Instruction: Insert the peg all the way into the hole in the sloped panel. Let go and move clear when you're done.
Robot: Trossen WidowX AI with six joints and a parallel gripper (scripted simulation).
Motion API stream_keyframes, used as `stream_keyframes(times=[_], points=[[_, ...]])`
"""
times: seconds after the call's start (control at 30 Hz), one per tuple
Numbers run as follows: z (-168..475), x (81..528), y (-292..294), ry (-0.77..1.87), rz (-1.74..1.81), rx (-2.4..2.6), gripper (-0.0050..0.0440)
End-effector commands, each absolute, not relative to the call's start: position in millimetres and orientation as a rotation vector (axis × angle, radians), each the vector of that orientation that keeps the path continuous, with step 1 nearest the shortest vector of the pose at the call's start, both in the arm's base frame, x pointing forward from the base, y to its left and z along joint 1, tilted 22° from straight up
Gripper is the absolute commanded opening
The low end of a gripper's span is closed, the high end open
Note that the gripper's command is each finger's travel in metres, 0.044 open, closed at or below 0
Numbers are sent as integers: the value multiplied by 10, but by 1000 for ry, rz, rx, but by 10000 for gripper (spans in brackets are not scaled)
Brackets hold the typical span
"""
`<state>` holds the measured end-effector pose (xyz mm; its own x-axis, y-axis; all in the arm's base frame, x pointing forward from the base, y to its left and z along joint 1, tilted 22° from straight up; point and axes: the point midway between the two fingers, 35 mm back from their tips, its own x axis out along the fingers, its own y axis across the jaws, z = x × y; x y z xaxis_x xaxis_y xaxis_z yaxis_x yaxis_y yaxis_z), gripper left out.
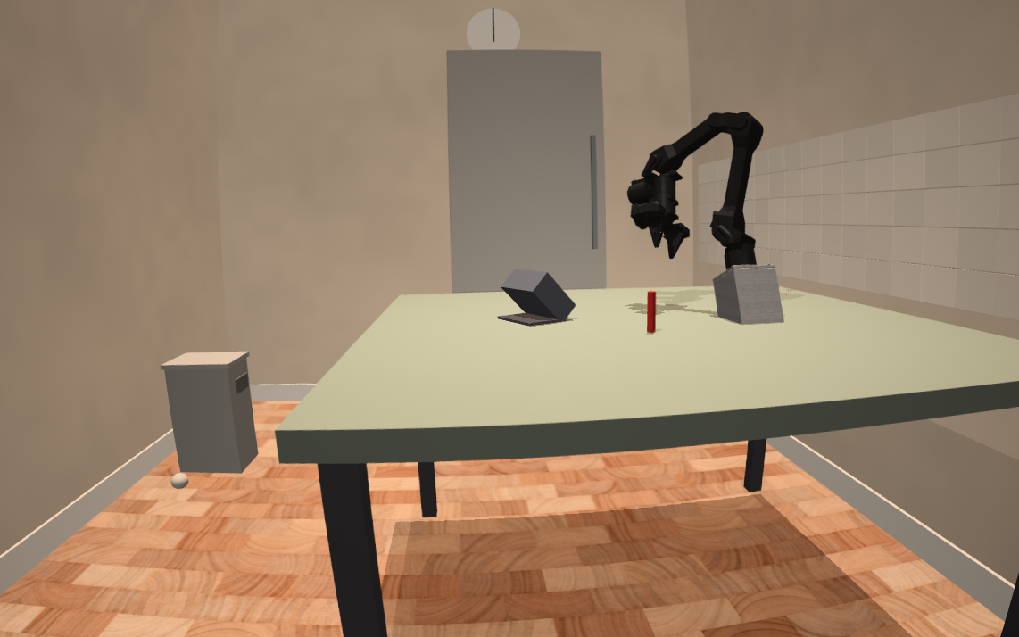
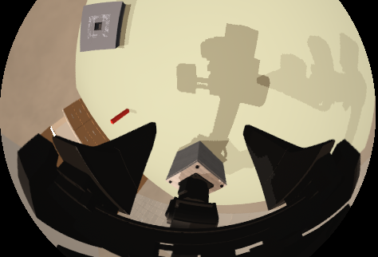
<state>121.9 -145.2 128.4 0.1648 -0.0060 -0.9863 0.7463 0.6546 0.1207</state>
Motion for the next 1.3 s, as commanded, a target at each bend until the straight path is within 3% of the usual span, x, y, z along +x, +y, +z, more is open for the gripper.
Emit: stream_keyframes(times=[0.0,0.53,0.6,1.27], points=[[1317,1227,-1462,1297,-608,695,400],[1317,1227,-1462,1297,-608,695,400],[1313,1235,-1460,1300,-605,693,440],[1171,1577,-1324,1413,-479,565,440]])
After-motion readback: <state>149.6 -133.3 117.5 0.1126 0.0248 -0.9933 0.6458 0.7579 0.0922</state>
